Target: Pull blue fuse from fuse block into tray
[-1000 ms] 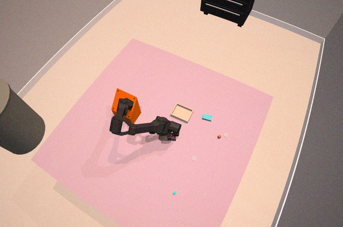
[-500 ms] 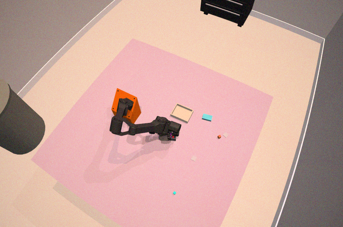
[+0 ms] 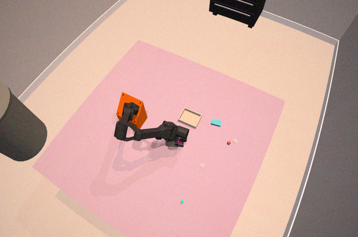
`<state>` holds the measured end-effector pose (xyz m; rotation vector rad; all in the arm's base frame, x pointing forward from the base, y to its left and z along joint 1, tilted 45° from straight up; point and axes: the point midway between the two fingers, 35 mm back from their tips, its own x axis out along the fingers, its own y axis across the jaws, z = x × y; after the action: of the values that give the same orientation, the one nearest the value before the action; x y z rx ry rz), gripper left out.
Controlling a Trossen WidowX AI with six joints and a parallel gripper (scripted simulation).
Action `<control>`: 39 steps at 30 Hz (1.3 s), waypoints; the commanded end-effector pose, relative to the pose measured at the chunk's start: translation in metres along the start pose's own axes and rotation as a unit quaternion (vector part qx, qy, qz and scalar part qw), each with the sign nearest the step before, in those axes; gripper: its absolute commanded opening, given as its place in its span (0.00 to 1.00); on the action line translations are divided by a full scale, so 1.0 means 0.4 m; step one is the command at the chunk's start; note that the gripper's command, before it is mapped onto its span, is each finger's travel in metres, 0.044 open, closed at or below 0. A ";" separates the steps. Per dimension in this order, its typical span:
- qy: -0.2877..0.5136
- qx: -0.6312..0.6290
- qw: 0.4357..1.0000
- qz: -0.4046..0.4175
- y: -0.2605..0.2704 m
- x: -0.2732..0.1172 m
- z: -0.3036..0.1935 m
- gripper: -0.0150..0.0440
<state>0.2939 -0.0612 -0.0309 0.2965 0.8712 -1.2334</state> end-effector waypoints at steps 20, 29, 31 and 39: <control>0.000 0.002 1.000 0.001 0.003 -0.030 0.001 0.25; 0.000 0.001 1.000 0.001 0.003 -0.041 0.001 0.25; 0.000 0.001 1.000 0.001 0.003 -0.043 0.001 0.25; 0.000 0.001 1.000 0.001 0.003 -0.053 0.001 0.25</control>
<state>0.2928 -0.0479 -0.0175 0.2925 0.8713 -1.2331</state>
